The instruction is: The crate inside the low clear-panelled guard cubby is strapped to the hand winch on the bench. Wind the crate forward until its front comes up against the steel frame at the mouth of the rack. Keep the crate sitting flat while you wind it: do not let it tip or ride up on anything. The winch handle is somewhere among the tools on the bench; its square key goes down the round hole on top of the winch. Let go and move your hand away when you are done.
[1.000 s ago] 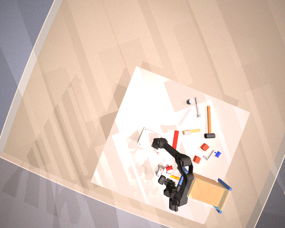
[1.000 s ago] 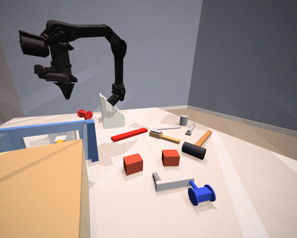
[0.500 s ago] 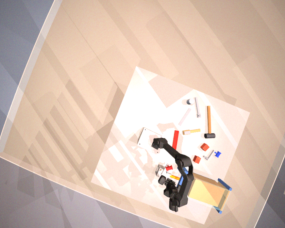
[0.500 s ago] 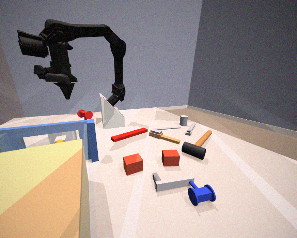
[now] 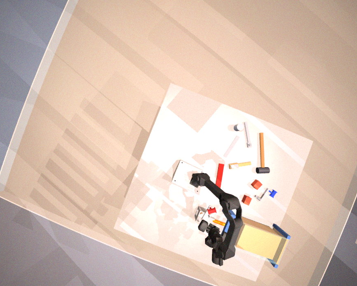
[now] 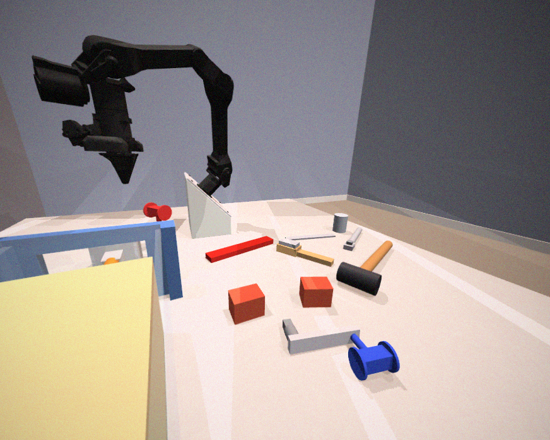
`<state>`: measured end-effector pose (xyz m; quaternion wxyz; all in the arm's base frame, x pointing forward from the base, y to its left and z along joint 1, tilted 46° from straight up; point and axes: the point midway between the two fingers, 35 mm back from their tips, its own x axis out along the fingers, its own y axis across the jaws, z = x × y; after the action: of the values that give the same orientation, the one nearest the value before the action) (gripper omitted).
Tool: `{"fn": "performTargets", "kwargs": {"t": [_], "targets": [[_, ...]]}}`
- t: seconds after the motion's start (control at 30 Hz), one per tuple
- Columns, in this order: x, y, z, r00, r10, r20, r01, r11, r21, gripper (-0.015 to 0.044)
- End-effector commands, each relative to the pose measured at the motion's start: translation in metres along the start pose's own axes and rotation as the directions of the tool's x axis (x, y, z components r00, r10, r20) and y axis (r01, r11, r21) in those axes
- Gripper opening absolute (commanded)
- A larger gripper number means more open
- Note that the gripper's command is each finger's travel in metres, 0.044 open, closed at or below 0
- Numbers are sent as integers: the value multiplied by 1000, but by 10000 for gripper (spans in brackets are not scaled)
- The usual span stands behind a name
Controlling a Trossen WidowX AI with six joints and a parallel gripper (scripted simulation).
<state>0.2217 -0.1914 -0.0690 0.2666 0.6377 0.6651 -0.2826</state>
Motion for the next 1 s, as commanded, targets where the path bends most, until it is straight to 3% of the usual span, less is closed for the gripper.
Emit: {"fn": "performTargets", "kwargs": {"t": [0.0, 0.33, 0.4, 0.57, 0.73, 0.9, 0.97], "targets": [[0, -1, 0, 1000, -5, 1, 5, 1000, -4, 0], [0, -1, 0, 1000, -5, 1, 5, 1000, -4, 0], [2, 0, -4, 1000, -22, 15, 22, 999, 47, 53], [13, 2, -31, 976, -172, 135, 106, 913, 394, 184], [22, -2, -56, 917, -292, 271, 30, 729, 684, 315], [23, -2, -59, 907, -306, 290, 8, 700, 714, 440], [23, -2, -59, 907, -306, 290, 8, 700, 714, 440]]}}
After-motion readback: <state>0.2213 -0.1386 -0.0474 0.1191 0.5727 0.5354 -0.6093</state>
